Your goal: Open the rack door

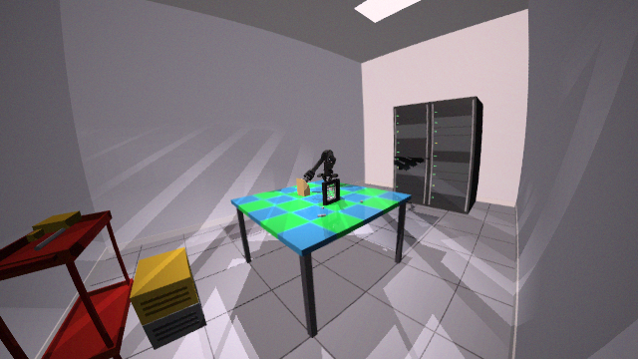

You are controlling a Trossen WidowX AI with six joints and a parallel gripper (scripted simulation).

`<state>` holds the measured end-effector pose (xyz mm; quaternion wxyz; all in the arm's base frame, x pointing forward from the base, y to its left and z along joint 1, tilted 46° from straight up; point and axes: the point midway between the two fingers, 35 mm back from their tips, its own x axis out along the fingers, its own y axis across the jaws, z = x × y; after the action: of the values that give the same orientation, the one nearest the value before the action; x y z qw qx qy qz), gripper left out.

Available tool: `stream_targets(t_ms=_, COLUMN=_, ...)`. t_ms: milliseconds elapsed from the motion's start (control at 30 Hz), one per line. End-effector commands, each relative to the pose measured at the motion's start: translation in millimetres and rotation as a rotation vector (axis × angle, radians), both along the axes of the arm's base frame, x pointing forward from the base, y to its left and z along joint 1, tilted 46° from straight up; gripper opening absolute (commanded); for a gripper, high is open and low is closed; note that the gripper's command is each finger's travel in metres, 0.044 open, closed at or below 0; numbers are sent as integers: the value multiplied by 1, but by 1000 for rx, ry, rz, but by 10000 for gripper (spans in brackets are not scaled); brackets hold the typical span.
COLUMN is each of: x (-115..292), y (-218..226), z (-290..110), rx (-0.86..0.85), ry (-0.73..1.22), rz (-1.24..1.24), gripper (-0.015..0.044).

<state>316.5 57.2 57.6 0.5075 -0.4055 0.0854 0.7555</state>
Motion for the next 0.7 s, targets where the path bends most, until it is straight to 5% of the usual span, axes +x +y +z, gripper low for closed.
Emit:
stream_targets(t_ms=0, x=0, y=0, z=0, rx=2, ry=-18, rz=16, gripper=39)
stream_targets(t_ms=300, x=0, y=0, z=0, rx=2, ry=-18, rz=16, gripper=275)
stream_targets(t_ms=667, x=0, y=0, z=0, rx=-63, ry=275, rz=-278, gripper=285)
